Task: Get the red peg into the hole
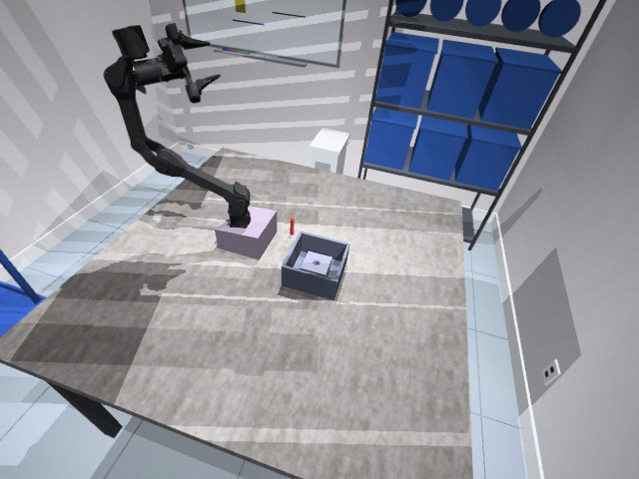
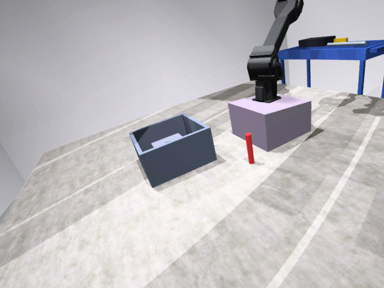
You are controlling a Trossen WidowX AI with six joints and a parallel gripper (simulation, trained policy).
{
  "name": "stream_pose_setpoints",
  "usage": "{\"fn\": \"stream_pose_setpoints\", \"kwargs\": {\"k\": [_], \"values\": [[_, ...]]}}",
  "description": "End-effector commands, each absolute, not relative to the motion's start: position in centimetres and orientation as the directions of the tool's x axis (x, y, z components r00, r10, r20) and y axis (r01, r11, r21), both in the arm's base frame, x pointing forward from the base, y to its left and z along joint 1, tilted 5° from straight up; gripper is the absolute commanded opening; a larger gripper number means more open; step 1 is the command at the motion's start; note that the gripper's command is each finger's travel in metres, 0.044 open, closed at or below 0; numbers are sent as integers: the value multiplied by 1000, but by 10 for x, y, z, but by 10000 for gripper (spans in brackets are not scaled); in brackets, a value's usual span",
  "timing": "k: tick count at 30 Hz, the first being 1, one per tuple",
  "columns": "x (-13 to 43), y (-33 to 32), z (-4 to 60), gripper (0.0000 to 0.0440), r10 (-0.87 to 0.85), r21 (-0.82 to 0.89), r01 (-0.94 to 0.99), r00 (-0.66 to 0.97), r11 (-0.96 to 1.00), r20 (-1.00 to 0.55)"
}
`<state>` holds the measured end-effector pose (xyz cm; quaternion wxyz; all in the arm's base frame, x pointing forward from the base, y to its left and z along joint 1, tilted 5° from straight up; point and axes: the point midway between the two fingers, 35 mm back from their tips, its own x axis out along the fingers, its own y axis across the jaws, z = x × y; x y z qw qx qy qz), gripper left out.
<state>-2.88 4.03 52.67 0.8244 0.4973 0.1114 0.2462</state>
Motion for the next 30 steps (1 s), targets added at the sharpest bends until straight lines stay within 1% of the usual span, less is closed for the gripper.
{"fn": "stream_pose_setpoints", "kwargs": {"k": [1,3,9,15,22,30], "values": [[-24,39,527,418,502,877,-284,863,388,57],[-11,39,524,440,476,884,-246,879,397,31],[44,39,501,440,396,901,-67,910,429,-121],[104,40,466,440,315,870,134,897,474,-310],[156,43,412,440,238,777,346,818,525,-524],[190,49,344,440,164,616,550,656,565,-737]]}}
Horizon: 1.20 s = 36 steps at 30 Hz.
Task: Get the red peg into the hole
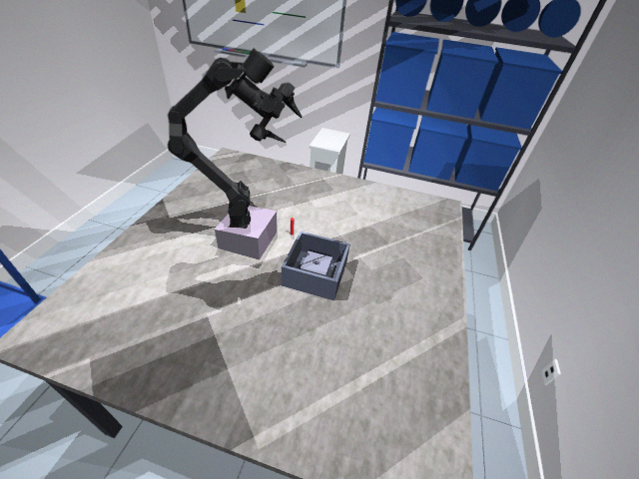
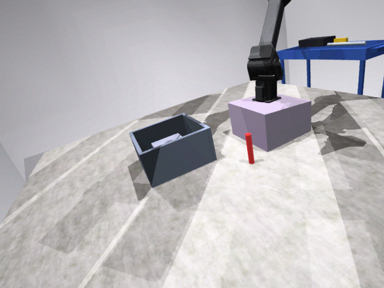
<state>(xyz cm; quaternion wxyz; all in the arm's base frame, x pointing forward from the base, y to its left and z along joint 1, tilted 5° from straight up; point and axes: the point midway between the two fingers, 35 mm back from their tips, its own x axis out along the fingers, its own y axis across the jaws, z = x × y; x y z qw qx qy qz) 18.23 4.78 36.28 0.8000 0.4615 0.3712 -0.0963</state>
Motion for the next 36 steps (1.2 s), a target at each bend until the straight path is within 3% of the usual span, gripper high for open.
{"fn": "stream_pose_setpoints", "kwargs": {"k": [1,16,36], "values": [[192,50,335,440,155,591,571,632,570,-760],[197,60,211,440,-5,150,747,201,648,-980],[166,68,103,440,-213,-313,678,-230,665,-950]]}}
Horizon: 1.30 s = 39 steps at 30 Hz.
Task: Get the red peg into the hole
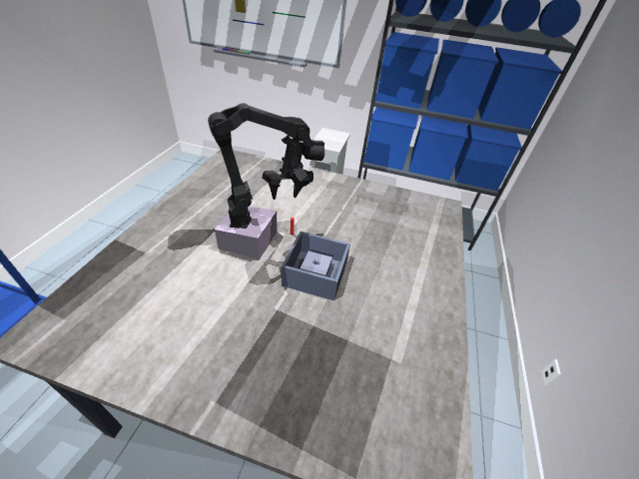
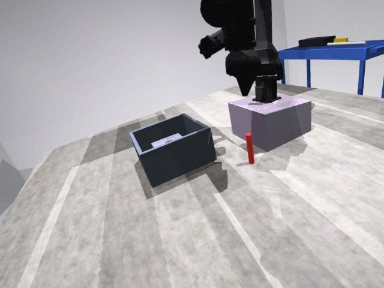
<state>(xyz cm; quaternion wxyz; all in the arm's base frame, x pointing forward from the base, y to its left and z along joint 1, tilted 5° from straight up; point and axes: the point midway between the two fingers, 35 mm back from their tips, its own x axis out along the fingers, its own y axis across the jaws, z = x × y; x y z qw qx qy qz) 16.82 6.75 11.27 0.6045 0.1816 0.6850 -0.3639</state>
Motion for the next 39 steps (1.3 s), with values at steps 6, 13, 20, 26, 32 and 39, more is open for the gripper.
{"fn": "stream_pose_setpoints", "kwargs": {"k": [6,13,20,26,32,39], "values": [[163,70,78,440,-247,-373,646,-280,666,-928],[164,74,49,440,-270,-399,621,-296,675,-916],[169,78,19,440,-280,-393,612,-276,687,-920],[172,80,-8,440,-283,-371,616,-240,695,-929],[175,80,-33,440,-284,-344,624,-198,702,-938],[174,79,-53,349,-284,-333,621,-180,709,-942]]}}
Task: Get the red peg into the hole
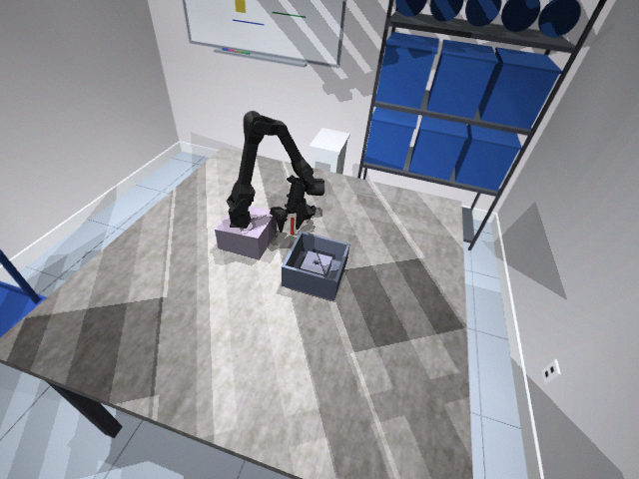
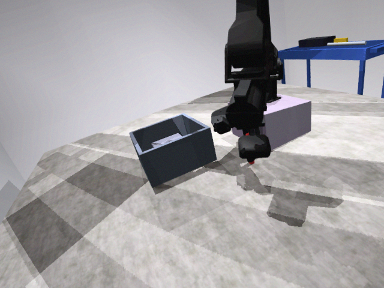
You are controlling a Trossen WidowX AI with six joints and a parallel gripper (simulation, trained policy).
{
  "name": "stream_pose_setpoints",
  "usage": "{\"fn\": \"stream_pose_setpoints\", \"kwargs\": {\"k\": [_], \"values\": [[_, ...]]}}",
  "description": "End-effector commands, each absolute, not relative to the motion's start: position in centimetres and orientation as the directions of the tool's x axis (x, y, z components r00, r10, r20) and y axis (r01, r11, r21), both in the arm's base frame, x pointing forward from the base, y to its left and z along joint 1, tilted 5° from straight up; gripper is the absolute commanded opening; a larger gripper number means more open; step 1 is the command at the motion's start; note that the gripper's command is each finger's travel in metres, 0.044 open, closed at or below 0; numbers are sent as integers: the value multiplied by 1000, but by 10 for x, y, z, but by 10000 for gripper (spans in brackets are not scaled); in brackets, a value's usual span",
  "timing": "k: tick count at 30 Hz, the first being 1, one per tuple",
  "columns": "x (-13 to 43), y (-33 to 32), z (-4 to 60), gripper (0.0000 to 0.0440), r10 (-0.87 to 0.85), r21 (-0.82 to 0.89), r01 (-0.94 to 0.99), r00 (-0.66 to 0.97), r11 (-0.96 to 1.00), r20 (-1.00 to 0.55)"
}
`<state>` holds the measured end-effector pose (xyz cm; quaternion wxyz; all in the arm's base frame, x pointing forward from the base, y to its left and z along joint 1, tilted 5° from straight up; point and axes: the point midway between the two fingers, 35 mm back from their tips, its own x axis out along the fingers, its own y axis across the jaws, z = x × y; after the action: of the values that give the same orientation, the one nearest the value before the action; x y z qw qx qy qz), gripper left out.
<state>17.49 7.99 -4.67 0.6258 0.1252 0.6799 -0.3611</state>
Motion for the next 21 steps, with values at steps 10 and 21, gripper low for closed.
{"fn": "stream_pose_setpoints", "kwargs": {"k": [10,21], "values": [[169,81,-67,91,-281,-350,623,-210,700,-936],[182,70,-52,0,-342,-384,630,-193,675,-920]]}}
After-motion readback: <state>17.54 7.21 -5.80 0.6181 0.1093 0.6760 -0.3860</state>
